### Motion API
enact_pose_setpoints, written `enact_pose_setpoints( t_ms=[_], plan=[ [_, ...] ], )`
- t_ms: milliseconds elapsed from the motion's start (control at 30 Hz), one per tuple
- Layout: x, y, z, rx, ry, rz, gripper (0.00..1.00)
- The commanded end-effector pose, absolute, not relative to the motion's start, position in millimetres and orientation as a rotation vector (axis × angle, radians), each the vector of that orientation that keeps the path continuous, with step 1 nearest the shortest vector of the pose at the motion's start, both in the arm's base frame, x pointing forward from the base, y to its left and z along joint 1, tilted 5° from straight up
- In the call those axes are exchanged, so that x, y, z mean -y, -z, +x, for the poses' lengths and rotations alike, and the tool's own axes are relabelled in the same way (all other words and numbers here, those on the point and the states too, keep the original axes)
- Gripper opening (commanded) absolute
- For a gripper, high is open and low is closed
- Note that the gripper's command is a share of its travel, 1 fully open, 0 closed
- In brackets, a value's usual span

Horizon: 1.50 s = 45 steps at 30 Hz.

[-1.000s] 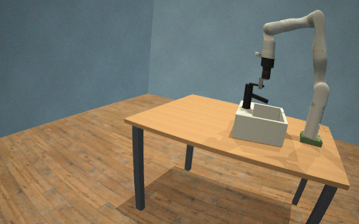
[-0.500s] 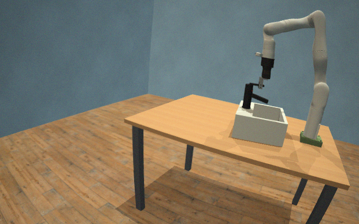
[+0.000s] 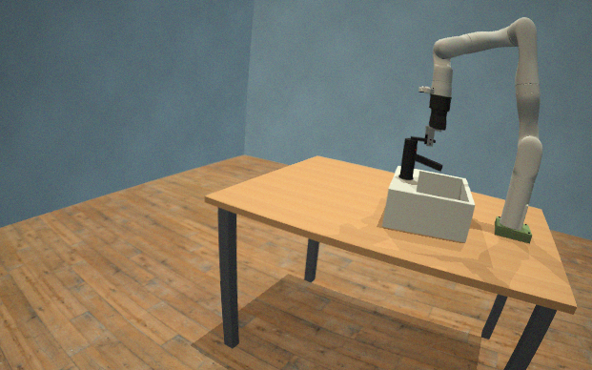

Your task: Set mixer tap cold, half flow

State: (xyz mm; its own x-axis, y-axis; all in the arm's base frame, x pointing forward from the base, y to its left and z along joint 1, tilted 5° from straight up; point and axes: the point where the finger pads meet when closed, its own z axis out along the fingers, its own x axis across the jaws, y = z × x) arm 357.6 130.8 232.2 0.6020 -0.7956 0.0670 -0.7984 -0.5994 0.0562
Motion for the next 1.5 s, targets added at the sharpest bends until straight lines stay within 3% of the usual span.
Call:
enact_pose_setpoints(
  t_ms=[0, 1467],
  plan=[
    [-130, -233, 359, 1.349, -0.050, 2.750, 0.00],
    [-114, -234, 377, 0.810, -0.027, 2.950, 0.00]
  ],
)
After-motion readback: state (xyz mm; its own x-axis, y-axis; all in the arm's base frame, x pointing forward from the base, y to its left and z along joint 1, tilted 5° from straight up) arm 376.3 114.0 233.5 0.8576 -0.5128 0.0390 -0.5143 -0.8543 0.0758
